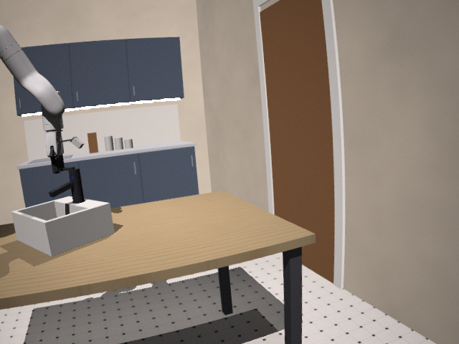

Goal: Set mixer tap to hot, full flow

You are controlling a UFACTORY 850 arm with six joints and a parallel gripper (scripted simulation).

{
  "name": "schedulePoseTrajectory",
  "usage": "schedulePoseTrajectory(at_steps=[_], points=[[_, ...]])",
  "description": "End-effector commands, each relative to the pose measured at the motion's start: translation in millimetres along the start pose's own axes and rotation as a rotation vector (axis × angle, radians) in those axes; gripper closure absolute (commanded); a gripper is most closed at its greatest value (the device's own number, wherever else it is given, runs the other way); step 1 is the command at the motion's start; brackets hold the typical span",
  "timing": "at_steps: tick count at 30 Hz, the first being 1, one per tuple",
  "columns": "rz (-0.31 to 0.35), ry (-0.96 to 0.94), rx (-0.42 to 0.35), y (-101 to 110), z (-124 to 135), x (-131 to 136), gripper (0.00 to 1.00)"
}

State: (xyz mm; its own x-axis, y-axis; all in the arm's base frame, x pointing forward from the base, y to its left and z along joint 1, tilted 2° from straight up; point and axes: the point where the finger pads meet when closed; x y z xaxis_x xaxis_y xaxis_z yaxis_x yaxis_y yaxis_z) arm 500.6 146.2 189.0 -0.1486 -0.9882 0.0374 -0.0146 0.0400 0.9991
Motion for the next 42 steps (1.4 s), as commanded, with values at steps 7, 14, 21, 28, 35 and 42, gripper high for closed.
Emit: schedulePoseTrajectory(at_steps=[7, 14, 21, 28, 35, 42], points=[[-0.001, 0.0, 0.002, -6.9, -0.8, -0.4, 0.35], [-0.001, 0.0, 0.002, -9.1, -0.8, -0.4, 0.35], [-0.001, 0.0, 0.002, -9.4, -0.8, -0.4, 0.35], [-0.001, 0.0, 0.002, -9.4, -0.8, -0.4, 0.35], [-0.001, 0.0, 0.002, -9.4, -0.8, -0.4, 1.0], [-0.001, 0.0, 0.002, -9.4, -0.8, -0.4, 1.0]])
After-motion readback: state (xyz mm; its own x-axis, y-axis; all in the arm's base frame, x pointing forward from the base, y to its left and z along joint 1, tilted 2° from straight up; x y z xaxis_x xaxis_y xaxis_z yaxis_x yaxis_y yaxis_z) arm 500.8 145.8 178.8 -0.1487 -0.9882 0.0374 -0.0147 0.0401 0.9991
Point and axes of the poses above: the point where the finger pads meet when closed, its own y axis back along the fingers, its own x axis across the jaws, z = x × y, and after that the axes turned 1 degree about -y, right-handed
